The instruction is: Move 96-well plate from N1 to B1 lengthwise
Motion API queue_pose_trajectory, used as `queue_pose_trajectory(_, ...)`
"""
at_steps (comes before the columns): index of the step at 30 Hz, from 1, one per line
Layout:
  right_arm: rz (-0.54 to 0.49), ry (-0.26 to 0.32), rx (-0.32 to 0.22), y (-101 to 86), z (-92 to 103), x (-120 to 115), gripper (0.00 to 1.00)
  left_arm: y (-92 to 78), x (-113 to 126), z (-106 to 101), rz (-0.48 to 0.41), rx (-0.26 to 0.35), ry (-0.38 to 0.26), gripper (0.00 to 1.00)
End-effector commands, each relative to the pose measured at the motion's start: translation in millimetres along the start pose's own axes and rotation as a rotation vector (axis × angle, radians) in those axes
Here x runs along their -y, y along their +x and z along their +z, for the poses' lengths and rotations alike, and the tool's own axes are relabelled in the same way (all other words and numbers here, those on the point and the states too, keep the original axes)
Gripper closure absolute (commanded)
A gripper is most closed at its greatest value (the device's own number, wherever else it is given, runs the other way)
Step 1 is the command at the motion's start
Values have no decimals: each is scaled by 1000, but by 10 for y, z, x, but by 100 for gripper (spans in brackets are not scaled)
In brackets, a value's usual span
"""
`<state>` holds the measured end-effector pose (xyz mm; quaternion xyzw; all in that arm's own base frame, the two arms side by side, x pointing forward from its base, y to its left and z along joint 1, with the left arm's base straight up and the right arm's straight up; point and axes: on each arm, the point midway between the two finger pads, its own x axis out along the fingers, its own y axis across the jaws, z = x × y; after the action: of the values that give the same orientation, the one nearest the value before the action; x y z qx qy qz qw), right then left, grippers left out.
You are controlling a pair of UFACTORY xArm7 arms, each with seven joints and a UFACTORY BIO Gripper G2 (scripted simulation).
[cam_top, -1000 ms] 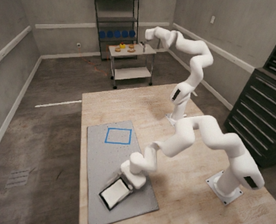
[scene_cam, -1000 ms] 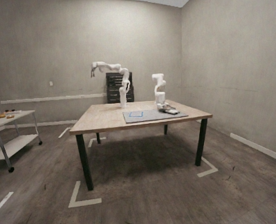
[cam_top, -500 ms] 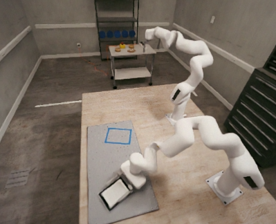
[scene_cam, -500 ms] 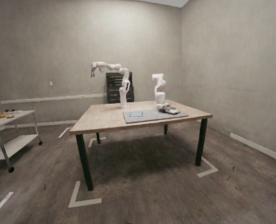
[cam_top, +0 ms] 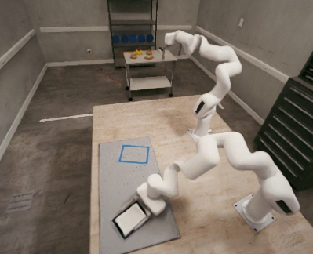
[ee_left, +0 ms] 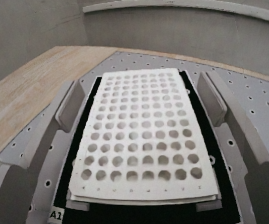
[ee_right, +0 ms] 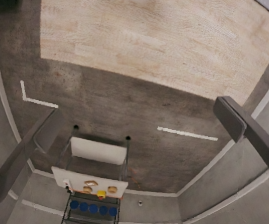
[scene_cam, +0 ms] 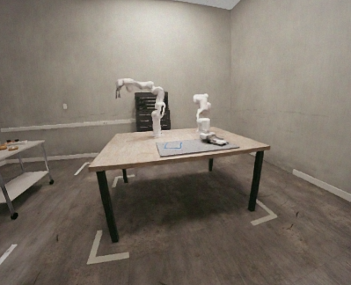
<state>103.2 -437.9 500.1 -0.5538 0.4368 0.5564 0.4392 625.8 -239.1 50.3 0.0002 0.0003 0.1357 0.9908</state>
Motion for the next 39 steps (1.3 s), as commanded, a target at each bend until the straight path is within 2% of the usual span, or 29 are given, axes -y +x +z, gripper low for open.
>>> queue_pose_trajectory(1,0,0,-4,-18,0,0,0,11,11,4,0,4,-4,63)
queue_pose_trajectory(28,0,0,-4,-18,0,0,0,11,12,-55,0,4,-4,63)
queue_pose_trajectory(29,0,0,-4,-18,0,0,0,11,12,-55,0,4,-4,100)
queue_pose_trajectory(39,0,0,-4,-18,0,0,0,11,12,-55,0,4,-4,100)
